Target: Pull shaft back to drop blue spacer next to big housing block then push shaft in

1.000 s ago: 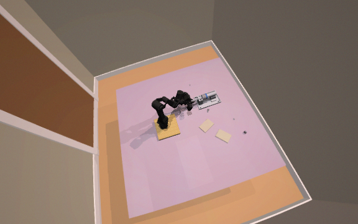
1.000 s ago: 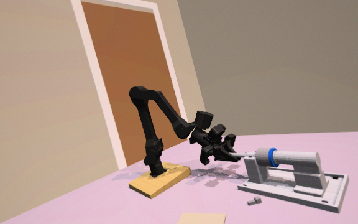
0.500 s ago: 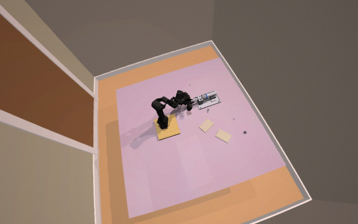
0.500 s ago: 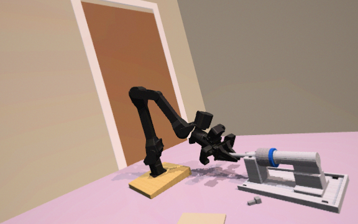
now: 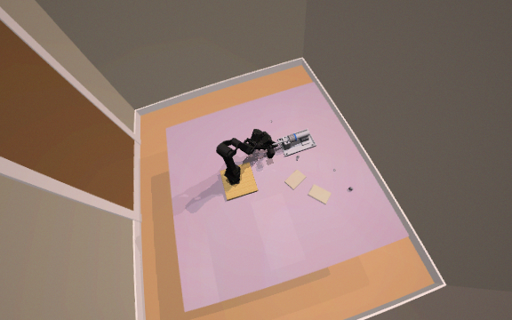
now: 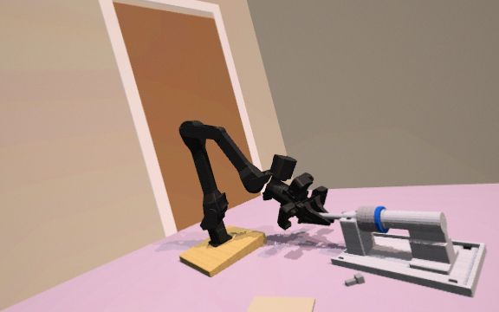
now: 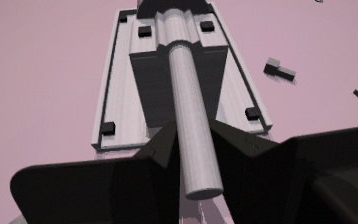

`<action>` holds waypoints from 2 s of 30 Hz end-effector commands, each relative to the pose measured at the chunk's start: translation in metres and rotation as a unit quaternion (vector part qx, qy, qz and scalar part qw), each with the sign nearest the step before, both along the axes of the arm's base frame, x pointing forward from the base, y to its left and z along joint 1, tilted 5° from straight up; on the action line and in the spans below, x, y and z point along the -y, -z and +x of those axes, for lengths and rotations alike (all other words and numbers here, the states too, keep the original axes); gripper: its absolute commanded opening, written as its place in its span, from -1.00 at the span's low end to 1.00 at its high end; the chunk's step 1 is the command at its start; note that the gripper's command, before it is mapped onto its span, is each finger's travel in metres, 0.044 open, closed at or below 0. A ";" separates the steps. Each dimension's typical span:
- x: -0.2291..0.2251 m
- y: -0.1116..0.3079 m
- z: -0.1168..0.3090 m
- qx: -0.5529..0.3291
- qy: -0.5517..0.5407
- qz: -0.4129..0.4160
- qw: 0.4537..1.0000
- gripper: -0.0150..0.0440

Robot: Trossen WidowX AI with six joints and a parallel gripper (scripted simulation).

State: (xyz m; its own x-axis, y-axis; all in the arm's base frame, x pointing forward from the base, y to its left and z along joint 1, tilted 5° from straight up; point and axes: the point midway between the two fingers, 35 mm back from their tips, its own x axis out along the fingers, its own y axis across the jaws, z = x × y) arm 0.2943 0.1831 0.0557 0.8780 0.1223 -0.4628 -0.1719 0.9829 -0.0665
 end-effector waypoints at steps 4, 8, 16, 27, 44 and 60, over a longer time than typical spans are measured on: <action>0.001 0.000 -0.001 0.000 0.003 0.001 1.000 -0.49; 0.001 0.000 -0.001 0.000 0.003 0.001 1.000 -0.49; 0.001 0.000 -0.002 0.000 0.003 0.001 1.000 -0.49; 0.001 0.000 -0.004 0.000 0.003 0.001 1.000 -0.49; 0.002 0.000 -0.006 0.000 0.003 0.001 1.000 -0.49; 0.002 0.000 -0.008 0.000 0.003 0.001 1.000 -0.49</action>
